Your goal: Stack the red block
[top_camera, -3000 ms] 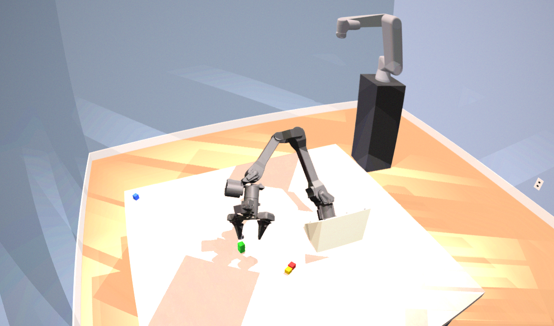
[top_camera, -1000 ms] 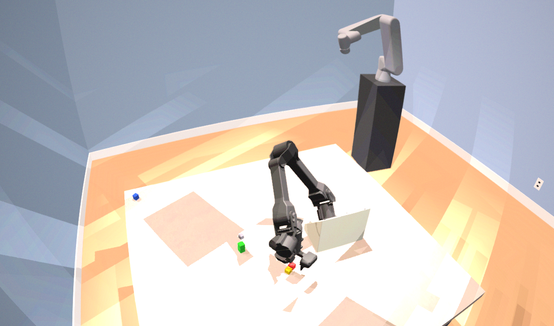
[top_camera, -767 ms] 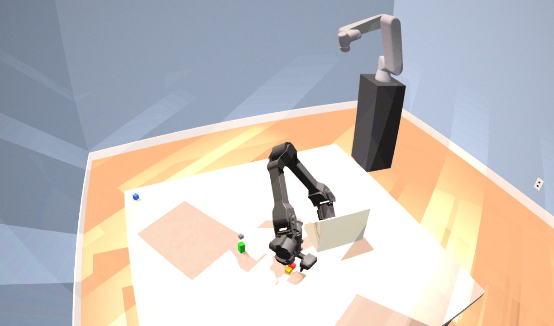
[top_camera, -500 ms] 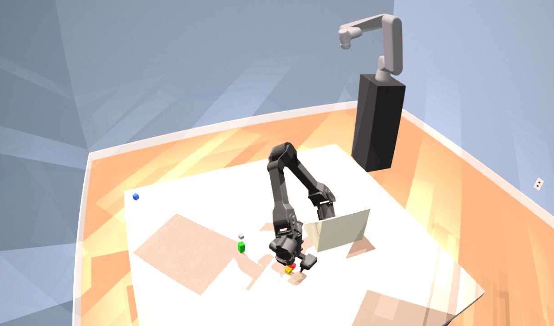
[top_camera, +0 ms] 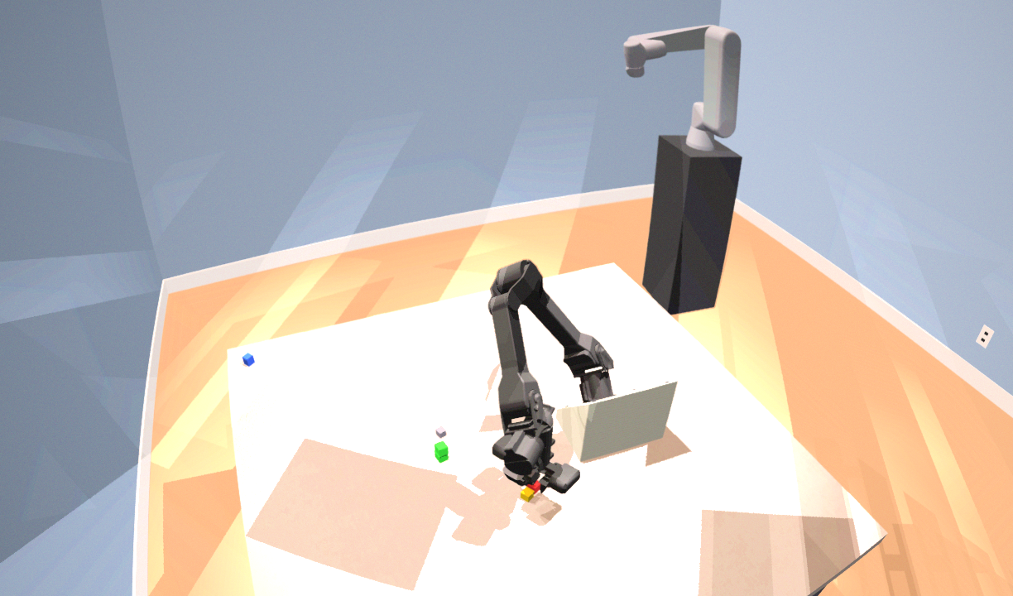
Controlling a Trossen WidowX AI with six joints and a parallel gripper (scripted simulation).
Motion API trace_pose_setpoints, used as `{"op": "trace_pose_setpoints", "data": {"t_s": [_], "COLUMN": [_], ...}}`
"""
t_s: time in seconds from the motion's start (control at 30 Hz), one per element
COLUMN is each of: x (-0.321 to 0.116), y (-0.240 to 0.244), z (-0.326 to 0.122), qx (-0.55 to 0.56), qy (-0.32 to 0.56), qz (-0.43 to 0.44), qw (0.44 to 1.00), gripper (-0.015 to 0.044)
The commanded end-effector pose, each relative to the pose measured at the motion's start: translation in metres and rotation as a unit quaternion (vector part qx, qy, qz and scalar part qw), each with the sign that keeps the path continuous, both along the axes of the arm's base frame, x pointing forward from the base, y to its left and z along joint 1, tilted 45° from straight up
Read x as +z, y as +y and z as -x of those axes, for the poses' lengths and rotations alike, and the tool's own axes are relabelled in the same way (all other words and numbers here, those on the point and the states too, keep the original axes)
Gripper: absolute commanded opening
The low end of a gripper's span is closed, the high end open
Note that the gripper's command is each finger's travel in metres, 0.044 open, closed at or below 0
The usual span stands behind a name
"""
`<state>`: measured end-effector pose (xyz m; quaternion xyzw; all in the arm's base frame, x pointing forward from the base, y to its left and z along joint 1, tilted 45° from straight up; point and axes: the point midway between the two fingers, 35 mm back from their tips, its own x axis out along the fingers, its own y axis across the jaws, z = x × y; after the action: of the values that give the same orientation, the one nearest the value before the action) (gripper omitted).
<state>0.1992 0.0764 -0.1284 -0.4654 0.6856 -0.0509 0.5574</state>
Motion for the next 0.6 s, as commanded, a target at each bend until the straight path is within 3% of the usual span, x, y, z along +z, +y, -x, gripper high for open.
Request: {"op": "trace_pose_setpoints", "data": {"t_s": [0.0,0.3,0.37,0.57], "x": [0.000,0.000,0.002,0.023], "y": [0.000,0.000,0.002,0.023], "z": [0.000,0.000,0.000,0.002], "qx": [0.002,0.002,0.002,0.002], "qy": [0.000,0.000,0.000,0.000], "qz": [0.001,0.001,0.000,0.000], "qw": [1.000,1.000,1.000,1.000], "gripper": [0.0125,0.0045,0.0000,0.0000]}}
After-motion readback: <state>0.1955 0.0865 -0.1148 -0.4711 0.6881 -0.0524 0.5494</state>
